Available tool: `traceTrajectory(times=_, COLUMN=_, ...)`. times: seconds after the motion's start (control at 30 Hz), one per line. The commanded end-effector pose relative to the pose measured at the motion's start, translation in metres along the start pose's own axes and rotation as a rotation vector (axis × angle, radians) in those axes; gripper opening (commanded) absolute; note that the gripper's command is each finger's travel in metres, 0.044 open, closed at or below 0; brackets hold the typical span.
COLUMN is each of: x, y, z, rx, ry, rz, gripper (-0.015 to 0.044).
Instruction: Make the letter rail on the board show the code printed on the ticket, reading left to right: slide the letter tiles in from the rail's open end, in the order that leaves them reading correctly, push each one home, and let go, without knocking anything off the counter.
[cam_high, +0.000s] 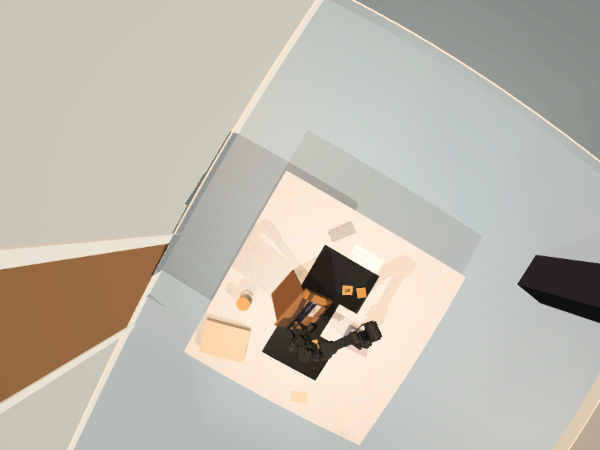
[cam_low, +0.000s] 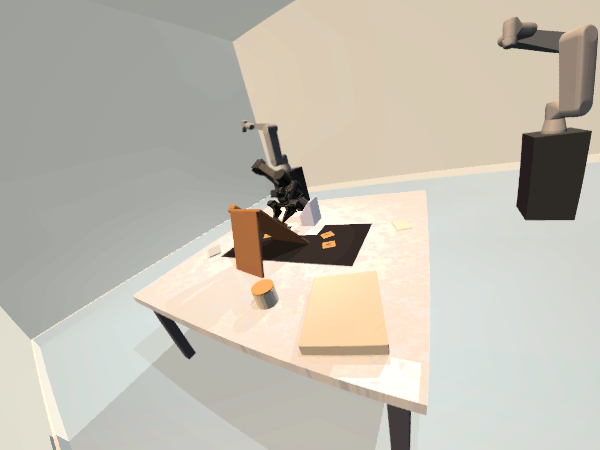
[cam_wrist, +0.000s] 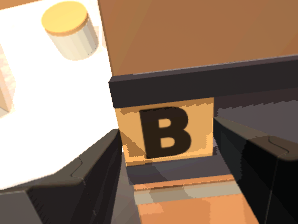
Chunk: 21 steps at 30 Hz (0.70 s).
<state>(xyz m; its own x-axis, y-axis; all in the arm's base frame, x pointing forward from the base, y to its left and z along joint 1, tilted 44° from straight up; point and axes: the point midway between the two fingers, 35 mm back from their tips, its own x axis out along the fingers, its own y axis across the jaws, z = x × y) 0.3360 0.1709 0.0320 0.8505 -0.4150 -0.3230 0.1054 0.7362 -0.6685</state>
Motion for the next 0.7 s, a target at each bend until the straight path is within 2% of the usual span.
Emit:
traceTrajectory(times=0.0, x=-0.001, y=-0.003, z=0.002, rx=0.005, ry=-0.003, rz=0.006, gripper=0.0000)
traceTrajectory(times=0.67, x=-0.001, y=-0.014, z=0.003, rx=0.005, ry=-0.003, rz=0.005, gripper=0.0000)
